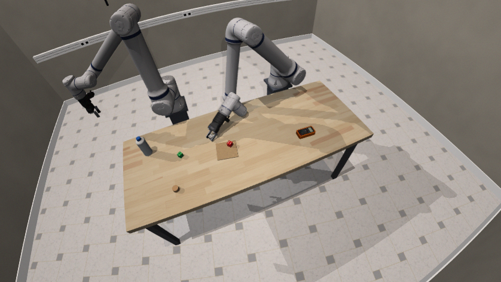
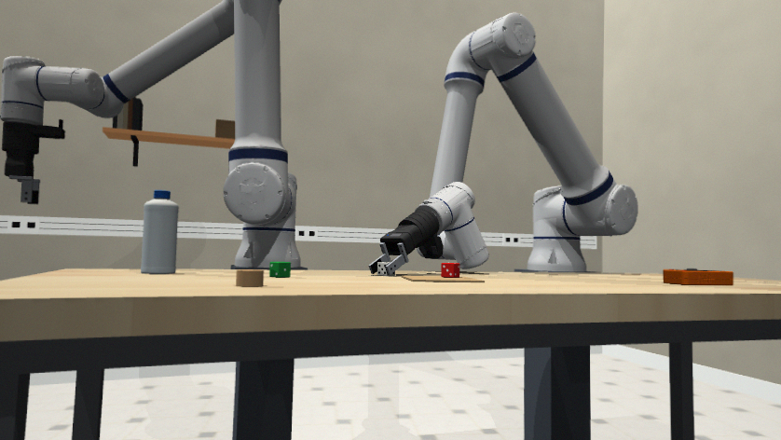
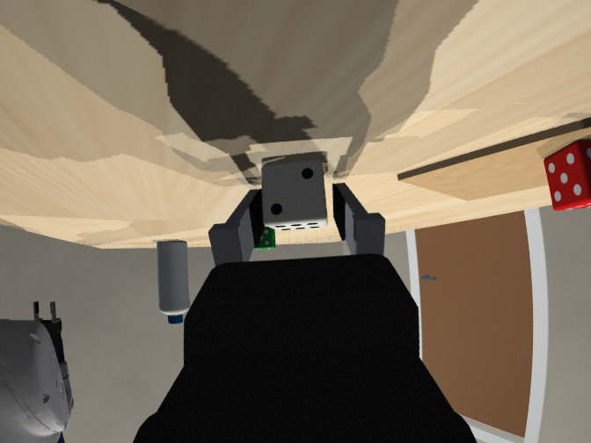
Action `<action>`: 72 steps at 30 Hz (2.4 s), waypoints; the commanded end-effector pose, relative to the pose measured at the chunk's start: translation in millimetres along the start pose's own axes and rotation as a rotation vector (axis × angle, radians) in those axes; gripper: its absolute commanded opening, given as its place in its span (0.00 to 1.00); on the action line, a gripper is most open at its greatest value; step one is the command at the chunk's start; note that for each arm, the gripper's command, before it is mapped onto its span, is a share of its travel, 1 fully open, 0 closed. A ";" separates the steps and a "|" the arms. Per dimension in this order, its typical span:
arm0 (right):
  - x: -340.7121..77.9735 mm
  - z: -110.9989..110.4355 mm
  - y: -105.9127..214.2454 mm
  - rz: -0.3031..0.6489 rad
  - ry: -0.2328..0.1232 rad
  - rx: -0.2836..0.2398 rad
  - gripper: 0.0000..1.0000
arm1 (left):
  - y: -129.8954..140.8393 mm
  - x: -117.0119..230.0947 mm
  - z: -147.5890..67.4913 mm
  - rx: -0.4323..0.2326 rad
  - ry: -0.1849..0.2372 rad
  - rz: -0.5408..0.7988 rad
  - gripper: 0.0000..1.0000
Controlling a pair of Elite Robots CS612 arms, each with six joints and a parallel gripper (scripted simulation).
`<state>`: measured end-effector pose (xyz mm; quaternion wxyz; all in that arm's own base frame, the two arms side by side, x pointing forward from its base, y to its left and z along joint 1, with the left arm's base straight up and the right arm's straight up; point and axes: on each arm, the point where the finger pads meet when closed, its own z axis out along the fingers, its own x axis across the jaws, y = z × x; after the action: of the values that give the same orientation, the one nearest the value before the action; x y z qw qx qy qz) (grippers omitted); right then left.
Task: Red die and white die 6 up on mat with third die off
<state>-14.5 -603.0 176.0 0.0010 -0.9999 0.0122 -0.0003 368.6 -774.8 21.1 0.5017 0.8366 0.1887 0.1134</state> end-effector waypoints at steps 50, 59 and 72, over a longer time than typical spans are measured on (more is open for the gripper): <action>-0.2 -1.0 0.8 0.000 0.000 -0.002 1.00 | 48.4 0.0 -75.5 -0.002 0.000 0.000 0.87; -0.2 -1.0 0.8 0.000 0.000 -0.002 1.00 | 53.9 0.0 -78.4 -0.001 0.000 0.000 0.87; -0.2 -1.0 0.8 0.000 0.000 -0.002 1.00 | 56.0 -0.4 -76.0 0.045 0.000 0.000 0.87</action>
<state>-14.5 -603.0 176.0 0.0010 -0.9999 0.0122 -0.0003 350.1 -736.7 104.9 0.4905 0.8433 0.1899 0.1109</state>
